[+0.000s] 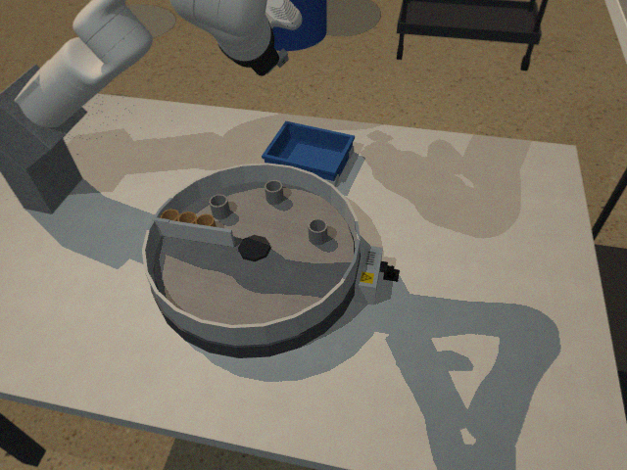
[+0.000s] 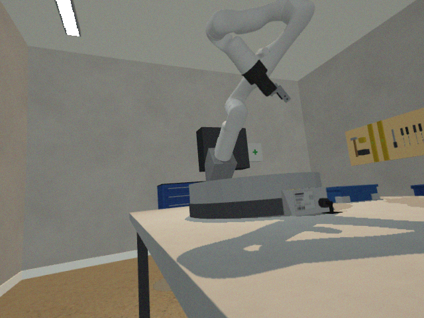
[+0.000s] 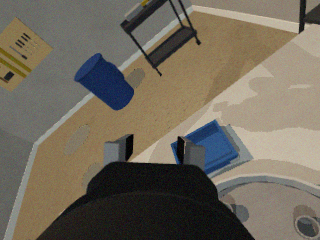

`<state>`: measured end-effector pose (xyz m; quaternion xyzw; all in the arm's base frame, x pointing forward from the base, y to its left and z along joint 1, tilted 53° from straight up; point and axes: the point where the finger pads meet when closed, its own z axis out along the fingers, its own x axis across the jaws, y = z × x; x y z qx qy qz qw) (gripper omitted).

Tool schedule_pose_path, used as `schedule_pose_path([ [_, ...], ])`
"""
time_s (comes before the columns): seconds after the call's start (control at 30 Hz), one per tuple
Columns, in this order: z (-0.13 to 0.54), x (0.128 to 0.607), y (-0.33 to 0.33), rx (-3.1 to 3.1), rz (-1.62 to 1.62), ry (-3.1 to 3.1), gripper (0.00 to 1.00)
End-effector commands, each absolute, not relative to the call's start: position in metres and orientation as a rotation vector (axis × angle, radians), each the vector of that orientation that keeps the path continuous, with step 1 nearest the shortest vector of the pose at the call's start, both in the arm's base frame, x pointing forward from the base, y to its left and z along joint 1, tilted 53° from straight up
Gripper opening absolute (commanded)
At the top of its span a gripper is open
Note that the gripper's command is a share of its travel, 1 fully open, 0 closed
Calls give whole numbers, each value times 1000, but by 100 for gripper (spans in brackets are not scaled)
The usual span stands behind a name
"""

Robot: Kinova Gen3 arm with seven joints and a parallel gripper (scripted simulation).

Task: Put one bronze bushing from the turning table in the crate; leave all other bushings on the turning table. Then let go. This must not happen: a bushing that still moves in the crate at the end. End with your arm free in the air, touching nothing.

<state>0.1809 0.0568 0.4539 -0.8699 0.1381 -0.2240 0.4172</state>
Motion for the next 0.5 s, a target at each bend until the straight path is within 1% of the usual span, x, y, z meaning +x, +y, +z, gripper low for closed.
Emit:
schedule_pose_path([
  [0.0, 454, 181, 58, -2188, -562, 344, 100],
  [0.1, 454, 181, 58, -2188, -562, 344, 100],
  [0.27, 454, 181, 57, -2374, -680, 153, 100],
  [0.47, 454, 181, 57, -2374, -680, 153, 100],
])
